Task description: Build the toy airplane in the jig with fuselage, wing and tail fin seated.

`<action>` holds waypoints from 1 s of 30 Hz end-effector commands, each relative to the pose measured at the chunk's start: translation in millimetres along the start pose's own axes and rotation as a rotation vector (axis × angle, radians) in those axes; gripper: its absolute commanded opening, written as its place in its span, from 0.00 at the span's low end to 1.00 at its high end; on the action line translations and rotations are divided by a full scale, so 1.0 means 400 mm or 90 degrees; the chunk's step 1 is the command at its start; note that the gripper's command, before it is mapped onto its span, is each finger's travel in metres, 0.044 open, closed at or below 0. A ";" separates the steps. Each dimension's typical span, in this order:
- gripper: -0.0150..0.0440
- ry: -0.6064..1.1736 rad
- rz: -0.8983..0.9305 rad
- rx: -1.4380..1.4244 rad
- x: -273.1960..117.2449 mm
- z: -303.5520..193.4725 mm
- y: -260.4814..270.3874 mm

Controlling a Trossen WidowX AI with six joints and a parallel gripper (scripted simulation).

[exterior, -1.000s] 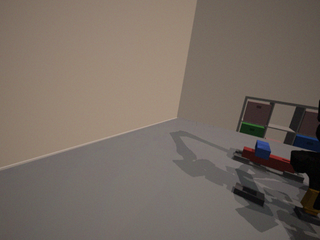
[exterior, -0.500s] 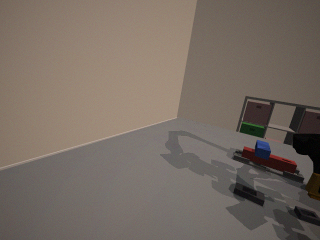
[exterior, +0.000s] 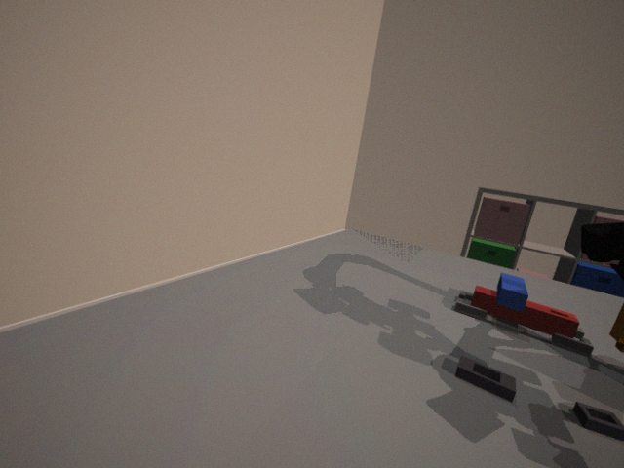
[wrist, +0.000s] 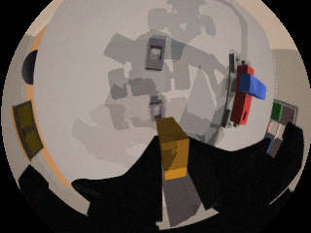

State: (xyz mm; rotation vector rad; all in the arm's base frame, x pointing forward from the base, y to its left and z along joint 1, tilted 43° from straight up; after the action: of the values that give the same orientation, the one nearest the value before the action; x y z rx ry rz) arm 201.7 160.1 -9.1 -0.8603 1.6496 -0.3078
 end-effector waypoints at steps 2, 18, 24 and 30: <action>0.25 -0.002 0.012 0.014 -0.054 0.000 -0.006; 0.25 0.005 0.034 0.030 -0.071 -0.003 -0.063; 0.25 0.001 0.041 0.034 -0.068 -0.002 -0.116; 0.25 -0.003 0.046 0.038 -0.064 -0.005 -0.168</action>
State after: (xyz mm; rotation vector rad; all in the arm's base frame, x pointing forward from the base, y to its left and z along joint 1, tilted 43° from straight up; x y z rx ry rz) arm 223.3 140.3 43.6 -0.7545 1.6607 -0.3070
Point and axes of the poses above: the point midway between the two fingers, 35 mm back from their tips, its own x axis out along the fingers, its own y axis across the jaws, z = x × y, the point moved 5 cm from there along -x, back along the fingers, and after that the axes turned 15 degrees about -x, right-handed, at the moved point
